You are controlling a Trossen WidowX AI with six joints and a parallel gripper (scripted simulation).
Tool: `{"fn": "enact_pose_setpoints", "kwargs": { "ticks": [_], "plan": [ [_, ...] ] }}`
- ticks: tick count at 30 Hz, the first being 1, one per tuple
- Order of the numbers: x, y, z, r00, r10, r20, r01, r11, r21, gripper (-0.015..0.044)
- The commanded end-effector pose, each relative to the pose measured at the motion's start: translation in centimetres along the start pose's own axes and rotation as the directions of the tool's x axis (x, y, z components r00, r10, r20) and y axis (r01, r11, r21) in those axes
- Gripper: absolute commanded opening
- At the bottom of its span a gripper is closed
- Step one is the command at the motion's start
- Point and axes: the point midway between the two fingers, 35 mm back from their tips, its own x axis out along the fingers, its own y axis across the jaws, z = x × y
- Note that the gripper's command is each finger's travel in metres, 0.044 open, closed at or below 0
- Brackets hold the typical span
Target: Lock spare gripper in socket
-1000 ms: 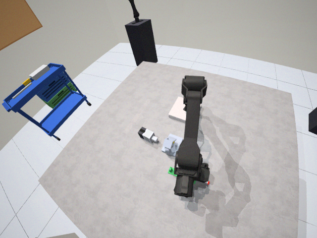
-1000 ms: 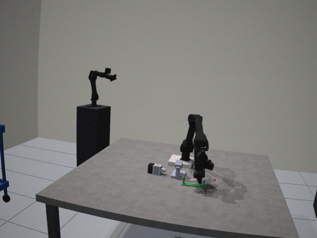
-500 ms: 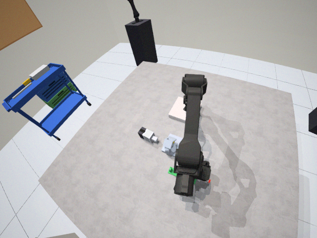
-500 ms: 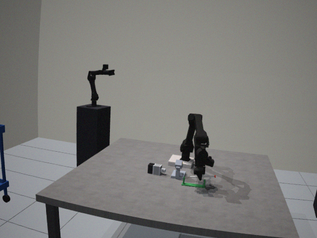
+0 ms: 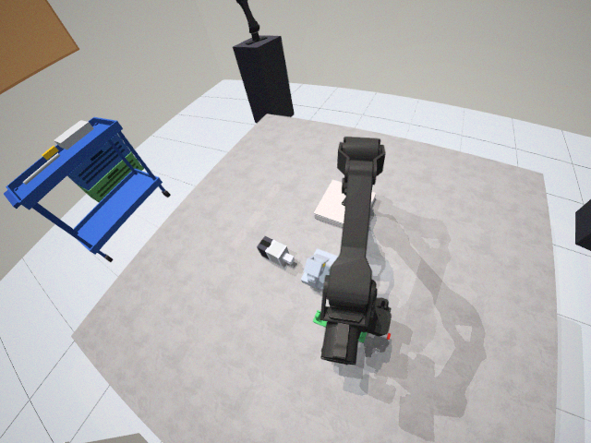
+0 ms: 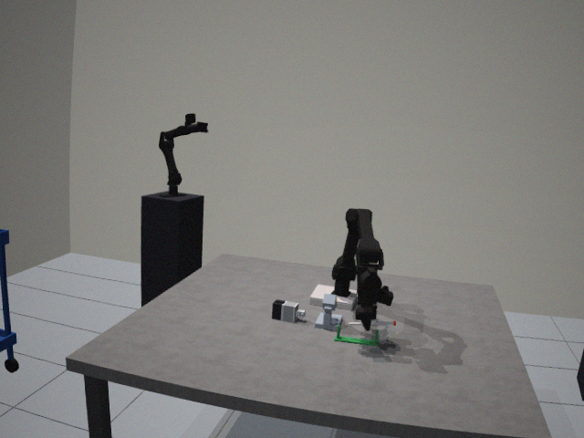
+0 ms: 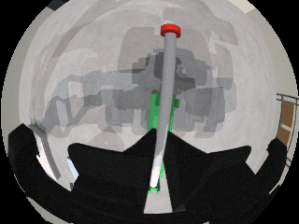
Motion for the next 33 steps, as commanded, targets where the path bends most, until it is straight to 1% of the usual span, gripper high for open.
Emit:
{"fn": "enact_pose_setpoints", "kwargs": {
  "ticks": [1, 16, 33],
  "plan": [
    [-0.6, -0.2, -1.1, 1.0, -0.002, 0.0, 0.002, 1.0, 0.004, 0.0],
    [-2.4, -0.4, -5.1, 1.0, -0.002, -0.004, 0.002, 1.0, 0.01, 0.0],
    [0.0, -0.4, -5.4, 1.0, 0.001, -0.007, -0.001, 1.0, 0.009, 0.0]
  ]
}}
